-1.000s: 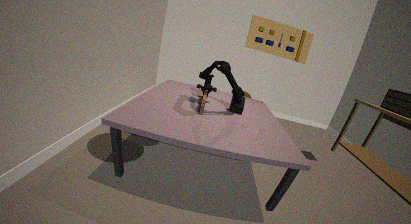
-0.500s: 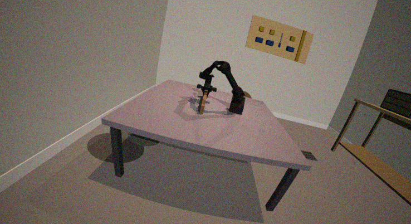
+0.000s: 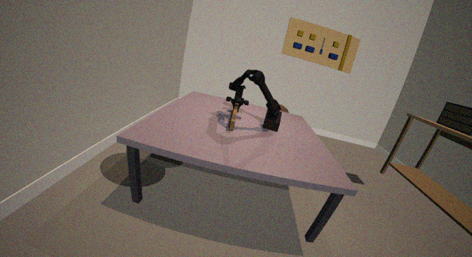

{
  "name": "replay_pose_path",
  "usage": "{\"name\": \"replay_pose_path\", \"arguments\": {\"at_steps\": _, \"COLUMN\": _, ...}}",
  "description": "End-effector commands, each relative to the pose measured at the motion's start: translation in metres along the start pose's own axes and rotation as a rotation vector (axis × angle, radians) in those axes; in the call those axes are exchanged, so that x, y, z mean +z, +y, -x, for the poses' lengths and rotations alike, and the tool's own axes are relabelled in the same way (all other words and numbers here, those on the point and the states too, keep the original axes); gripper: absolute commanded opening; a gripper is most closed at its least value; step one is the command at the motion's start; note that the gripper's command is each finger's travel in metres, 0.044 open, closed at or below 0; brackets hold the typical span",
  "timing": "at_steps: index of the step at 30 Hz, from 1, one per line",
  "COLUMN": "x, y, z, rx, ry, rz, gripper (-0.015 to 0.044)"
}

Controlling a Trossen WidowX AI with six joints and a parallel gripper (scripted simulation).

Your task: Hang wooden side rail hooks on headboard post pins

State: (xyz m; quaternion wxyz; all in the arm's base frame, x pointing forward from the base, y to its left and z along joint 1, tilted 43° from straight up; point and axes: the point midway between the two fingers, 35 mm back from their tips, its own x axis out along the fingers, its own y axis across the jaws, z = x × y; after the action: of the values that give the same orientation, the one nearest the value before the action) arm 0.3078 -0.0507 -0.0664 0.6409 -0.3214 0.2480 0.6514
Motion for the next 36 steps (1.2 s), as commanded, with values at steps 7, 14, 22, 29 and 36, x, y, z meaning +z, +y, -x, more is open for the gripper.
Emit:
{"name": "replay_pose_path", "arguments": {"at_steps": 7, "x": -0.0036, "y": -0.0011, "z": 0.0025, "rx": -0.007, "ry": 0.006, "rz": 0.003, "gripper": 0.0000}}
{"name": "replay_pose_path", "arguments": {"at_steps": 14, "x": -0.0043, "y": -0.0012, "z": 0.0032, "rx": -0.007, "ry": 0.006, "rz": 0.003, "gripper": 0.0000}}
{"name": "replay_pose_path", "arguments": {"at_steps": 22, "x": -0.0051, "y": -0.0003, "z": 0.0027, "rx": -0.007, "ry": 0.006, "rz": 0.003, "gripper": 0.0000}}
{"name": "replay_pose_path", "arguments": {"at_steps": 29, "x": -0.0058, "y": -0.0007, "z": 0.0024, "rx": -0.007, "ry": 0.006, "rz": 0.003, "gripper": 0.0000}}
{"name": "replay_pose_path", "arguments": {"at_steps": 36, "x": -0.0063, "y": -0.0012, "z": 0.0029, "rx": -0.007, "ry": 0.006, "rz": 0.003, "gripper": 0.0000}}
